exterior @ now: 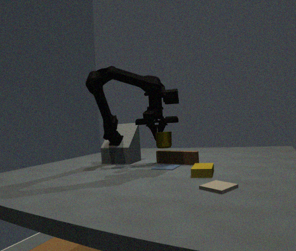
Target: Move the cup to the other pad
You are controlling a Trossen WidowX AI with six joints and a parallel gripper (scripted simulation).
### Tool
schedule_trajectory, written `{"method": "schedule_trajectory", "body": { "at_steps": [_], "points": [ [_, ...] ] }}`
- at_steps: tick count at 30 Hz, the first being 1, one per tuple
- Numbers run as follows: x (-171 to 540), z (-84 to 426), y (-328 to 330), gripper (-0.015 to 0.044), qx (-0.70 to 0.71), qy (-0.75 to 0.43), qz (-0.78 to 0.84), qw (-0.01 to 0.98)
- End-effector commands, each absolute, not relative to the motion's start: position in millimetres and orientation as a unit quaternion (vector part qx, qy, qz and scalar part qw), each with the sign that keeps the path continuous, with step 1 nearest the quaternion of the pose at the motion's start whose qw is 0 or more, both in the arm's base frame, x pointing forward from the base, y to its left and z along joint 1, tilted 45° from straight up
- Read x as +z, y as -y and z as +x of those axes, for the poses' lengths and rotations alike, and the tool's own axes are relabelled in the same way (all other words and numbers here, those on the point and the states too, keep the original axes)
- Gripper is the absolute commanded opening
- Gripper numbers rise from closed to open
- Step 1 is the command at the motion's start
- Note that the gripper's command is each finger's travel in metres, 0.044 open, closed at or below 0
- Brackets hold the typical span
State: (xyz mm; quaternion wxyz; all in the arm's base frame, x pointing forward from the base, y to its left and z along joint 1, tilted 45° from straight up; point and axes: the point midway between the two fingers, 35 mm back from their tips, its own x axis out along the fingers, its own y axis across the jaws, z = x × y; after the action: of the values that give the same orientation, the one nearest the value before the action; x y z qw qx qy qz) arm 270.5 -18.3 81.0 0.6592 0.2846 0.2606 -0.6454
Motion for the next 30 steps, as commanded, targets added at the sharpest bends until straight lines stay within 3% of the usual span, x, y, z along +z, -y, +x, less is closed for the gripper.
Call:
{"method": "schedule_trajectory", "body": {
  "at_steps": [1, 30],
  "points": [
    [81, 271, 18, 0.0000, -0.645, -0.261, 0.284, 0.659],
    [60, 278, -3, 0.0000, -0.644, -0.260, 0.289, 0.659]
  ]
}}
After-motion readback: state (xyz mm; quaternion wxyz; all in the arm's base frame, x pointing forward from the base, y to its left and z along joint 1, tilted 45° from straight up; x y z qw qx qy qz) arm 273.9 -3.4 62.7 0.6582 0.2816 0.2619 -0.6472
